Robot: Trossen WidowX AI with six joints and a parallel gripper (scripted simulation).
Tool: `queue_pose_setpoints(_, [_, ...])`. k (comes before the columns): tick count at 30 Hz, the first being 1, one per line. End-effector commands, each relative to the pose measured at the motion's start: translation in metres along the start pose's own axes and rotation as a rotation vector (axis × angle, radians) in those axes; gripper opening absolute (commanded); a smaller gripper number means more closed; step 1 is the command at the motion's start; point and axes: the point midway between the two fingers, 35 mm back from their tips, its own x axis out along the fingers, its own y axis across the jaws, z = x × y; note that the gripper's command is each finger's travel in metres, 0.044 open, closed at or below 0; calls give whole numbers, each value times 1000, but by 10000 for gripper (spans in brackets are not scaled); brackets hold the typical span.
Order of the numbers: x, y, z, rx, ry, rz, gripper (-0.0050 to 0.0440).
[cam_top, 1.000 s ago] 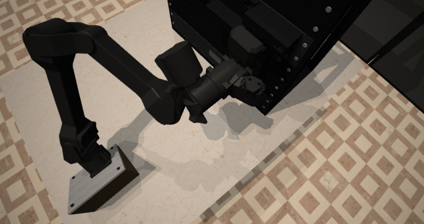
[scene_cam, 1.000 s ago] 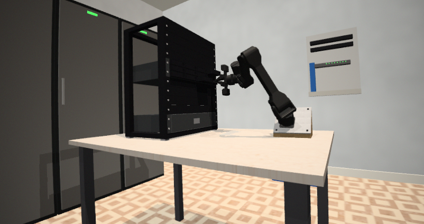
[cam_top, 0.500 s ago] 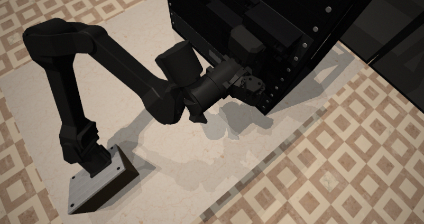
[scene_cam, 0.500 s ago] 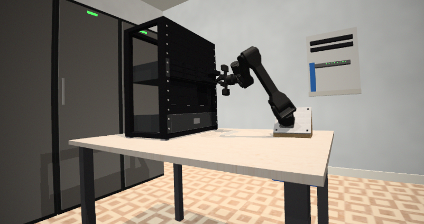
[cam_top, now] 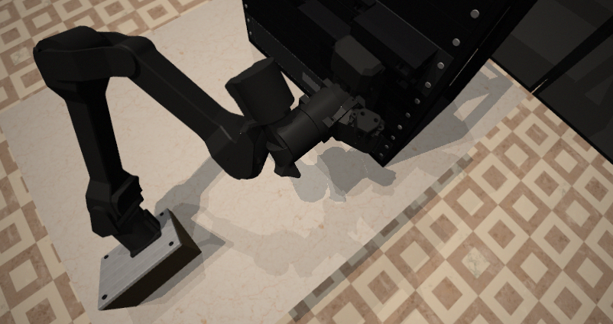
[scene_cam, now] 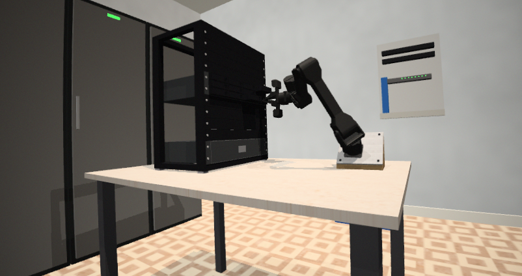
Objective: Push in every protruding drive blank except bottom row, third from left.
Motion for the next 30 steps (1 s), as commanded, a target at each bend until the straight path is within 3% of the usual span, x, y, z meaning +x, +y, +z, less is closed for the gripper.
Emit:
queue_pose_setpoints(1, [5,12,-6,-23,10,27,0])
queue_pose_setpoints(30, [8,14,-7,-23,10,27,0])
